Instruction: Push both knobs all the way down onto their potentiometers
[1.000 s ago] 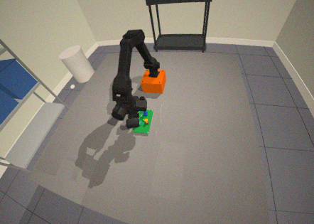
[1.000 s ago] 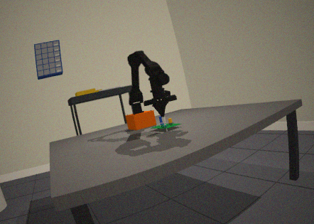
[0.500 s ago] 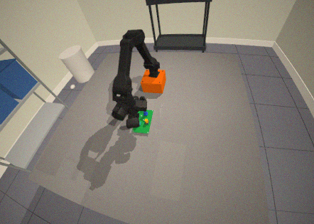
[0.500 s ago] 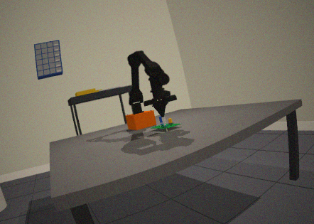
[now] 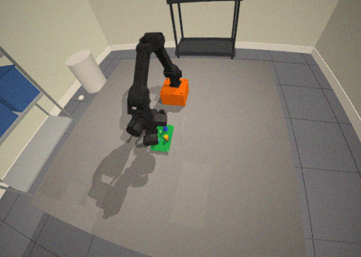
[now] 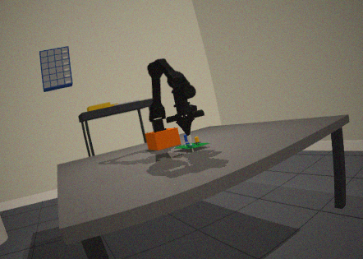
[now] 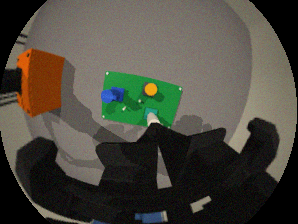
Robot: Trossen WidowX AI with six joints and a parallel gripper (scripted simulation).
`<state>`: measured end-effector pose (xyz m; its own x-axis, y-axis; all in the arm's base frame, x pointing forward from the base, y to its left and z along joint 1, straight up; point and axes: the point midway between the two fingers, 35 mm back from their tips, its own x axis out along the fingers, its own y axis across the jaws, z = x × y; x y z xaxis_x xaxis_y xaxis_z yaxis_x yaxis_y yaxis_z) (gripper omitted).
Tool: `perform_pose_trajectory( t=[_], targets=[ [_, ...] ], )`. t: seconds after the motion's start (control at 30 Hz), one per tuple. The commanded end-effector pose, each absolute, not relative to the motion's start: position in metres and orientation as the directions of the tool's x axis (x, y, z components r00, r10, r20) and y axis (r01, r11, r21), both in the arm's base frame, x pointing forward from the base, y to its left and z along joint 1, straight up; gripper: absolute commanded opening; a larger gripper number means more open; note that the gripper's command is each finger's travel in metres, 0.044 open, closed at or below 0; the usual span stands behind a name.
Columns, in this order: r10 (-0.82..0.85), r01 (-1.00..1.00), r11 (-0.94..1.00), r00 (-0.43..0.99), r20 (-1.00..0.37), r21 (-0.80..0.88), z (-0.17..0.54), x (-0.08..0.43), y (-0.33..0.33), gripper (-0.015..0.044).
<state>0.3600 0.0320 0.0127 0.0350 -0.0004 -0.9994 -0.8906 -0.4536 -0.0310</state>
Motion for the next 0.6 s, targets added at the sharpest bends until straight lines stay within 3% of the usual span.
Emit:
perform_pose_trajectory(
  t=[0.0, 0.57],
  targets=[
    [0.002, -0.889, -0.457, 0.029, -1.0, -0.027, -0.0014, 0.3624, 0.0326, 0.0],
    [0.002, -0.889, -0.457, 0.029, -1.0, -0.026, -0.0051, 0.3625, 0.0326, 0.0]
  ],
)
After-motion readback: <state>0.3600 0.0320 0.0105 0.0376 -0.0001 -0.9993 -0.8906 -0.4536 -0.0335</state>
